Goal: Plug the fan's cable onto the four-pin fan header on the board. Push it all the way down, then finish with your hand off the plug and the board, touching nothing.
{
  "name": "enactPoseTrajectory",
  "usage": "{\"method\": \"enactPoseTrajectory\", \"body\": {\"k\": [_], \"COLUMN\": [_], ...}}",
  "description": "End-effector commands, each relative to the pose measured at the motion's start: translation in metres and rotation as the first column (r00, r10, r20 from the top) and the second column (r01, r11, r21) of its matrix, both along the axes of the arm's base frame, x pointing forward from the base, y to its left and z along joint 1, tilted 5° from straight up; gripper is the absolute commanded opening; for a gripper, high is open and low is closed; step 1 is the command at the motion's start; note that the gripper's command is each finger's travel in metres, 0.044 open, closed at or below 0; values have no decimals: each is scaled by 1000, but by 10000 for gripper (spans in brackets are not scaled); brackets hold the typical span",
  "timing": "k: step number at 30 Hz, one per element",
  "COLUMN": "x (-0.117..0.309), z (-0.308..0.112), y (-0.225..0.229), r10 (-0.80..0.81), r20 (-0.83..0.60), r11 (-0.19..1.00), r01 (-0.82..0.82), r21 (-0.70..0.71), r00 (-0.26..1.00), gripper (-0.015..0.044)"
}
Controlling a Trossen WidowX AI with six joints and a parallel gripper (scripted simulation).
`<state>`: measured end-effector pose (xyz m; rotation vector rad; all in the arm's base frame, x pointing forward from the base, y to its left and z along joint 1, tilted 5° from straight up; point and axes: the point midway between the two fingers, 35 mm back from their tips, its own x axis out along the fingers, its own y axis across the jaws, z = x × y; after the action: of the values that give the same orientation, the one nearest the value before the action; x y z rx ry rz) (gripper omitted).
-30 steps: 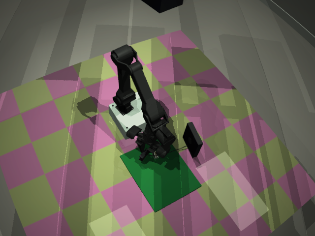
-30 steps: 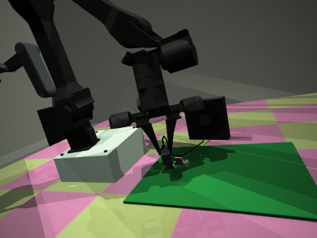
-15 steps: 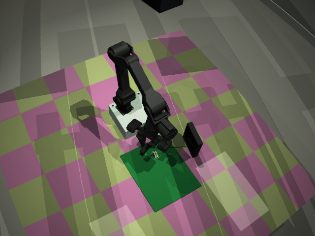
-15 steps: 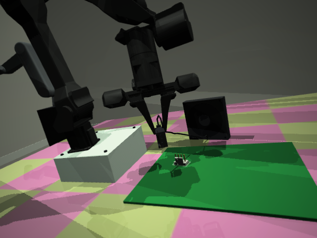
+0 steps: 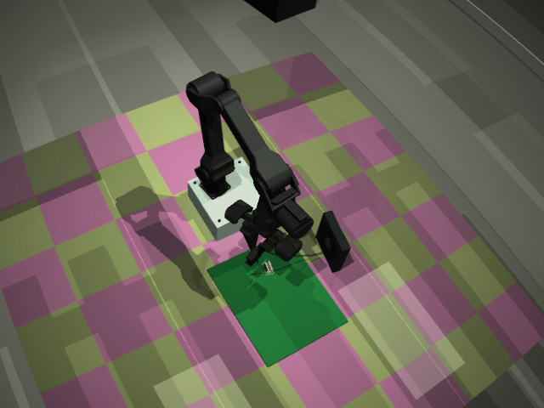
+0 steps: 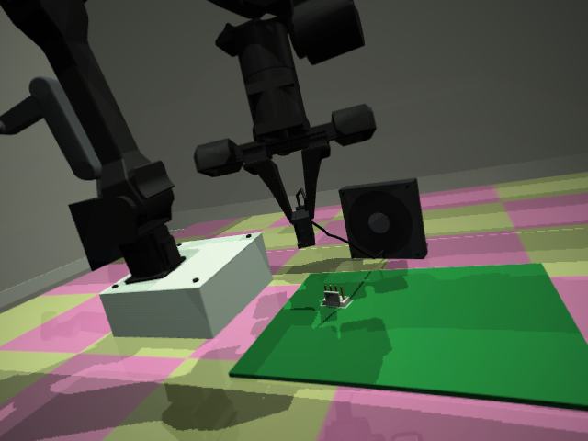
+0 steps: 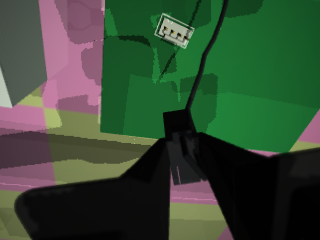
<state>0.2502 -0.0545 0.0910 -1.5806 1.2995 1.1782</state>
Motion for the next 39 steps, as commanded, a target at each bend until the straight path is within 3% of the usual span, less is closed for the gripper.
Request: {"method": "enactPoseTrajectory", "body": {"k": [1, 16, 31, 39], "x": [10, 51, 89, 92], "z": [1, 1, -5, -8], "y": [6, 32, 62, 65], "r10": [-66, -350, -610, -632], "r20": [13, 32, -7, -28], "r11": [997, 929, 772, 748], "r01": [66, 343, 597, 620], "r21": [29, 136, 218, 236], "r00": [998, 936, 792, 774], "gripper": [0, 0, 0, 0]}}
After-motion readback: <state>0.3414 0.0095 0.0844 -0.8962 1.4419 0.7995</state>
